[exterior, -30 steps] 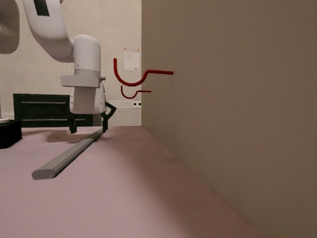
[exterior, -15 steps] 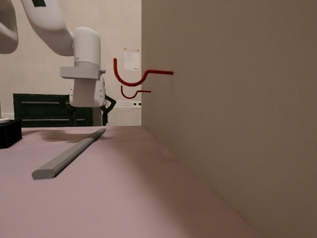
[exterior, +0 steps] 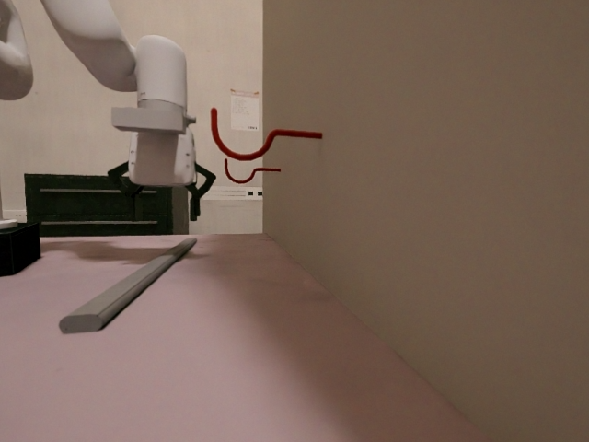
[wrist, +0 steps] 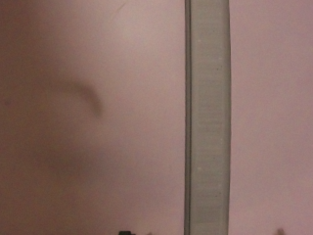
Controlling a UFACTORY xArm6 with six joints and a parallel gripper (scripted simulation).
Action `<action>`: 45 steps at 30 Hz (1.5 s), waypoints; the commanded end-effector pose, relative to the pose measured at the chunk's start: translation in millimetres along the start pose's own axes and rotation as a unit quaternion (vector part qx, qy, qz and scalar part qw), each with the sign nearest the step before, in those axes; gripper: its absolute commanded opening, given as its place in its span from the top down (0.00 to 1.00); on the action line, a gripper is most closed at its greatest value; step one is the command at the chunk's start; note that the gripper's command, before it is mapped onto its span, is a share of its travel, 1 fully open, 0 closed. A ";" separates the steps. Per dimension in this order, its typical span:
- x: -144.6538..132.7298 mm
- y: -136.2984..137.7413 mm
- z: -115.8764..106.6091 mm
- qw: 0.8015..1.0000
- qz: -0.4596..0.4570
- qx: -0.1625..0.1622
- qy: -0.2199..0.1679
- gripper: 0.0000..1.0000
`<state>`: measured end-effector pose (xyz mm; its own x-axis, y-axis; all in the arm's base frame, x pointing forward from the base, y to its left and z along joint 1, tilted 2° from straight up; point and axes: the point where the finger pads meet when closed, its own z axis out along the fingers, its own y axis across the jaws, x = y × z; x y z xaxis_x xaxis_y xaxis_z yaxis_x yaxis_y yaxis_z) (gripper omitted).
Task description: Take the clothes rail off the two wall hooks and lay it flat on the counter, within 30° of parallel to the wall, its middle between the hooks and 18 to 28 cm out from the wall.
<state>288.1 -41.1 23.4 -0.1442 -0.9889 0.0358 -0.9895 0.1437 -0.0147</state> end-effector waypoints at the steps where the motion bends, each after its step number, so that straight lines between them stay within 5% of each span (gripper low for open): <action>1: 0.0 -1.4 -7.2 1.000 0.000 0.002 0.000 0.00; 45: 0.0 -1.4 -60.7 1.000 0.000 0.002 0.000 0.00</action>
<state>287.5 -38.9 82.8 -0.1442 -0.9889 0.0357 -0.9895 0.1437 -0.0149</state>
